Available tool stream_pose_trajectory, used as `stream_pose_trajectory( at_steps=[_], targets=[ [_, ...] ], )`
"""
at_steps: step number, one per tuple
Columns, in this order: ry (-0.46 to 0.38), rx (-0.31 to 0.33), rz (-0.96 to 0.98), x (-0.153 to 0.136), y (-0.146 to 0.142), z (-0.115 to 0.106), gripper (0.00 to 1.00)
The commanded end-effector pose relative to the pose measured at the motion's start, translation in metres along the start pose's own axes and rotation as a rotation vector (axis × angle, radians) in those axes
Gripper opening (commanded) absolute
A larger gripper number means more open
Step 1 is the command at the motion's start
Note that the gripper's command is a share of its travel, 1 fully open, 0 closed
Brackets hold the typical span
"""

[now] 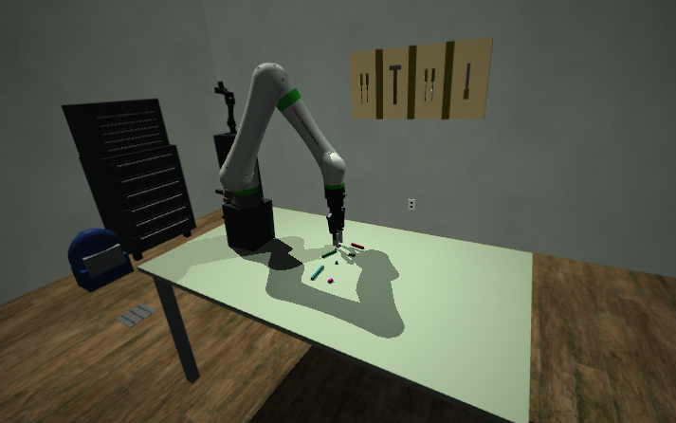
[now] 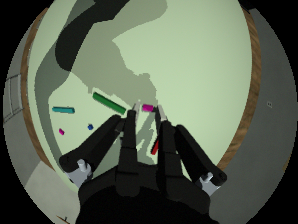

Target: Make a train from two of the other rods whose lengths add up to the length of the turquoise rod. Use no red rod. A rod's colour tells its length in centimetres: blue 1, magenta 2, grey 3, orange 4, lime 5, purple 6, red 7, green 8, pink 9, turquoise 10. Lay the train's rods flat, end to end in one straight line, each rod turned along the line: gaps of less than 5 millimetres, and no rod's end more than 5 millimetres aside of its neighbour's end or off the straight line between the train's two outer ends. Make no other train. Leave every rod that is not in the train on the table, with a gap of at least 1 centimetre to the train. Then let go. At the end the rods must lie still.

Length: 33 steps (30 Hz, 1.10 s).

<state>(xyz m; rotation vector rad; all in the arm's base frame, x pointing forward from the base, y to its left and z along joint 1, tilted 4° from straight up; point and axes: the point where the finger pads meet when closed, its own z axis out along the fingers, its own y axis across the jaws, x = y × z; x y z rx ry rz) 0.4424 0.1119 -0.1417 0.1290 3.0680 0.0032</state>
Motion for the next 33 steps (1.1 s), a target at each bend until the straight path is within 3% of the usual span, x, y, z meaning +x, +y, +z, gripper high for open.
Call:
stream_pose_trajectory(
  at_steps=[1, 33],
  targets=[
    [0.000, 0.000, 0.000, 0.000, 0.000, 0.002, 0.21],
    [0.000, 0.000, 0.000, 0.000, 0.000, 0.013, 0.21]
  ],
)
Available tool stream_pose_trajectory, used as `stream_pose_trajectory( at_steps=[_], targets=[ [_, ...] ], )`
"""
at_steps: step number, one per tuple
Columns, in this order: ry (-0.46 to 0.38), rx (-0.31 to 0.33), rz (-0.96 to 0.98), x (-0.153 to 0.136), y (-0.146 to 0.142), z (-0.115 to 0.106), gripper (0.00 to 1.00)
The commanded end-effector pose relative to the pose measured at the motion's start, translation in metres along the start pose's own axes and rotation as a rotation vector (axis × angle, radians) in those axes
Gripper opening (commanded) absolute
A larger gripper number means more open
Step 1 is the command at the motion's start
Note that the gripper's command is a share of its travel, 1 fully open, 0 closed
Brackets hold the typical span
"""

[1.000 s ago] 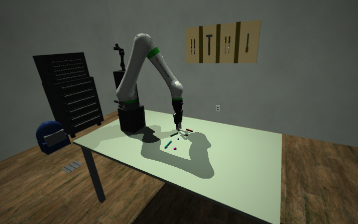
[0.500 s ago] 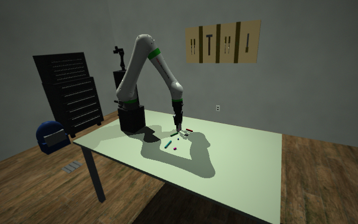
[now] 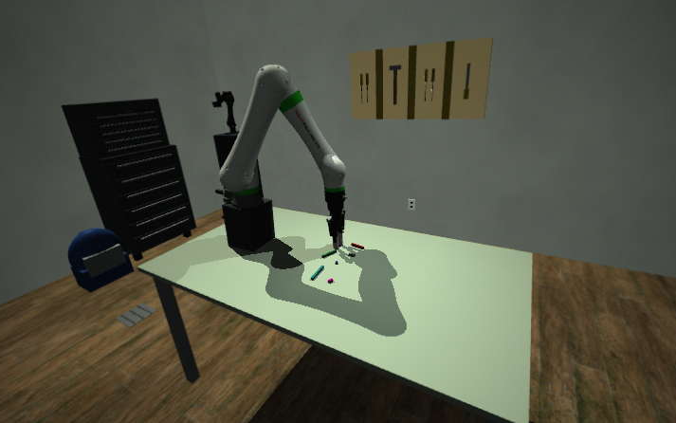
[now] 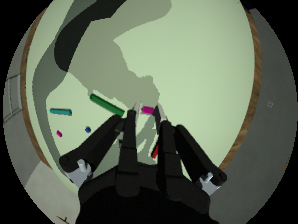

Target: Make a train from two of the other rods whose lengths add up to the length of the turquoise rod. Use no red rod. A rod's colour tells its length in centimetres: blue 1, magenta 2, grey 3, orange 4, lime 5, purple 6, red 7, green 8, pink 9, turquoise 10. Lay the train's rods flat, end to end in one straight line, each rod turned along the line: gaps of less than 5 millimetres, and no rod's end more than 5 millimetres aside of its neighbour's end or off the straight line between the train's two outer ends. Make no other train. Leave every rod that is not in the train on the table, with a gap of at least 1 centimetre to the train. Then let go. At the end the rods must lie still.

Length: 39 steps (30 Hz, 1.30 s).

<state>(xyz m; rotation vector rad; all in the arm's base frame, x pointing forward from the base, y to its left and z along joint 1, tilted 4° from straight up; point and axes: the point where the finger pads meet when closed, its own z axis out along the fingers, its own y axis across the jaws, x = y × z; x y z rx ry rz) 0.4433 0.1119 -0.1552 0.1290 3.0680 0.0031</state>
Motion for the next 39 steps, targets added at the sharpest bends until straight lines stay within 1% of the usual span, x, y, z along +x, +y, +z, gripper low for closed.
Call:
stream_pose_trajectory(
  at_steps=[1, 22, 23, 39],
  targets=[
    [0.000, 0.000, 0.000, -0.0002, 0.0000, -0.0001, 0.21],
    [0.000, 0.000, 0.000, -0.0002, 0.0000, -0.0001, 0.21],
    [0.000, 0.000, 0.000, -0.0002, 0.0000, -0.0001, 0.09],
    [0.000, 0.000, 0.000, -0.0002, 0.0000, -0.0001, 0.09]
  ],
)
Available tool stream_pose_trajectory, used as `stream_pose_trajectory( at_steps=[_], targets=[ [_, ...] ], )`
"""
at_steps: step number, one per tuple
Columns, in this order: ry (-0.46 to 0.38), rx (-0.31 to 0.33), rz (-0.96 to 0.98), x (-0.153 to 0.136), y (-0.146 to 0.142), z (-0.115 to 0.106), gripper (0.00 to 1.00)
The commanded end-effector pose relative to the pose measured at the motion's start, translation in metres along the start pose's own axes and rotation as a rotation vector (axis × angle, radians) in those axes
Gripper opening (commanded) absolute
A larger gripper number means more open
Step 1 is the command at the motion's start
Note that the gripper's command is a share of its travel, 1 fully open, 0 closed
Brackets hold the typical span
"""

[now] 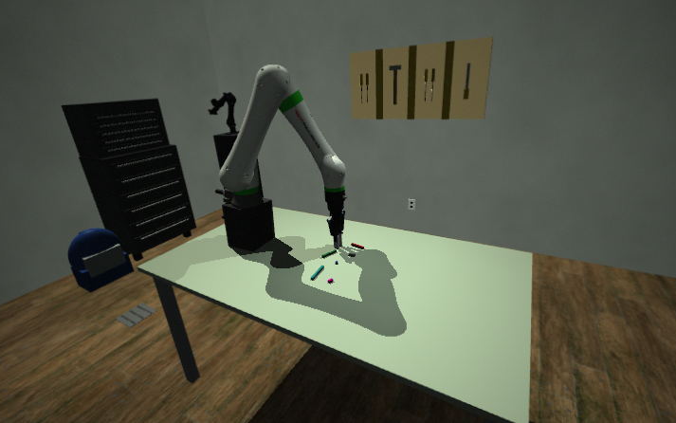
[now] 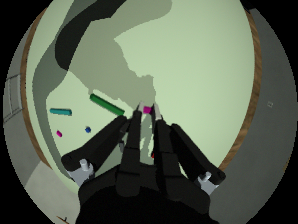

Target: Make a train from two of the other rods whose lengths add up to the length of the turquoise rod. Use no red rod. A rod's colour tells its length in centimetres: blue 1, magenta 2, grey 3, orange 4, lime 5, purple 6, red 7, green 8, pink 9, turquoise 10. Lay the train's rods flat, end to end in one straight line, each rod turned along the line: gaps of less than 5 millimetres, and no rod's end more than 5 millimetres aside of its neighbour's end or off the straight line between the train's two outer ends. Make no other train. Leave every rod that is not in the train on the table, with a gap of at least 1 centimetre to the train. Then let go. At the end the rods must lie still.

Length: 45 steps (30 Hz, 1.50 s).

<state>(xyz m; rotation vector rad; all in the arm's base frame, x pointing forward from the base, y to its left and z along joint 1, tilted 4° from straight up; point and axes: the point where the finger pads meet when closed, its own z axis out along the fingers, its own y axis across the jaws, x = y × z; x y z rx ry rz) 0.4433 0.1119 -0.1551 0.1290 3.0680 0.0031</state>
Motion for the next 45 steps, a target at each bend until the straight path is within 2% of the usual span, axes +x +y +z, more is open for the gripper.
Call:
stream_pose_trajectory(
  at_steps=[1, 21, 27, 29, 35, 38, 45],
  targets=[
    [0.000, 0.000, 0.000, 0.000, 0.000, 0.000, 0.09],
    [0.000, 0.000, 0.000, 0.000, 0.000, -0.003, 0.09],
    [0.000, 0.000, 0.000, 0.000, 0.000, -0.033, 0.09],
    [0.000, 0.000, 0.000, 0.000, 0.000, -0.033, 0.09],
    [0.000, 0.000, 0.000, 0.000, 0.000, -0.077, 0.09],
    [0.000, 0.000, 0.000, 0.000, 0.000, -0.093, 0.09],
    [0.000, 0.000, 0.000, 0.000, 0.000, -0.100, 0.09]
  ],
)
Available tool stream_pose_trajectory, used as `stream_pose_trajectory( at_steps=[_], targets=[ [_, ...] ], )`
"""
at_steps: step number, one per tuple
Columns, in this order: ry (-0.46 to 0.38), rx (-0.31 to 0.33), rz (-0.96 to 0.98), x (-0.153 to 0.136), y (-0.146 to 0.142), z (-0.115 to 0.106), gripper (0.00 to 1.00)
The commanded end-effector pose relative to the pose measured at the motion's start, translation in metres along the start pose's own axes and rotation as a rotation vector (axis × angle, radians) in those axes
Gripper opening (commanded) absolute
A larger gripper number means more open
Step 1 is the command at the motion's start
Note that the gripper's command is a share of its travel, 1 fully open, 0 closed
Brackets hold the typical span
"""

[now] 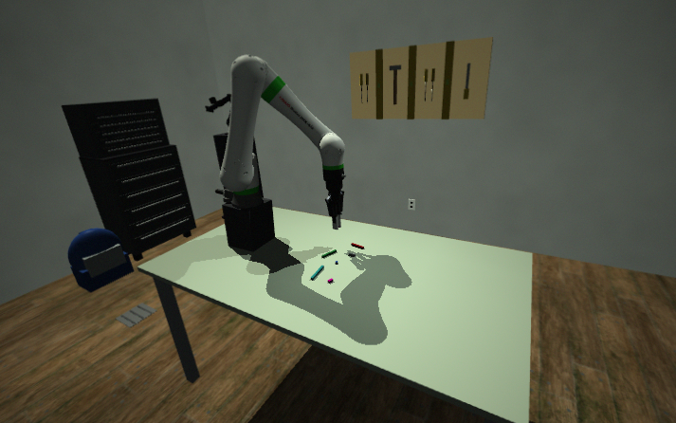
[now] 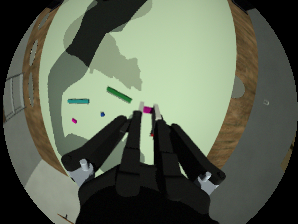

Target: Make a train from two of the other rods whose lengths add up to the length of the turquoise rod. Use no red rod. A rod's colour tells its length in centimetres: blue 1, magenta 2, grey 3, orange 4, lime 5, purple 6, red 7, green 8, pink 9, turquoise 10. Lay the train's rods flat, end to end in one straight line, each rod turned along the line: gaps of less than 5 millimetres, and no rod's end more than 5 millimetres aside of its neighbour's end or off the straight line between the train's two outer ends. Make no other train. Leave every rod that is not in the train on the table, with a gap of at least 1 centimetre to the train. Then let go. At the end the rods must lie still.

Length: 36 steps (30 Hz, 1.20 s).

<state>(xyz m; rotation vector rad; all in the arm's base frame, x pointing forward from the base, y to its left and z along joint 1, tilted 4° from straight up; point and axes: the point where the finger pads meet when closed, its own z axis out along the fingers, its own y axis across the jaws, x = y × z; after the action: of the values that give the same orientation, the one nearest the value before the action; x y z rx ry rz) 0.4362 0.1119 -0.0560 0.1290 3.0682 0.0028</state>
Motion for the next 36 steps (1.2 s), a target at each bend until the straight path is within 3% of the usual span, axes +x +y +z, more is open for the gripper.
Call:
stream_pose_trajectory(
  at_steps=[1, 8, 16, 18, 19, 29, 36],
  targets=[
    [0.000, 0.000, 0.000, 0.000, 0.000, -0.001, 0.09],
    [0.000, 0.000, 0.017, -0.005, -0.005, -0.001, 0.09],
    [0.001, 0.001, 0.220, -0.055, -0.070, -0.001, 0.09],
    [0.001, 0.001, 0.220, -0.055, -0.070, -0.001, 0.09],
    [0.001, 0.001, 0.280, -0.068, -0.092, -0.001, 0.09],
    [-0.001, 0.000, 0.462, -0.100, -0.167, -0.001, 0.09],
    [-0.001, 0.000, 0.464, -0.100, -0.168, -0.001, 0.09]
  ],
)
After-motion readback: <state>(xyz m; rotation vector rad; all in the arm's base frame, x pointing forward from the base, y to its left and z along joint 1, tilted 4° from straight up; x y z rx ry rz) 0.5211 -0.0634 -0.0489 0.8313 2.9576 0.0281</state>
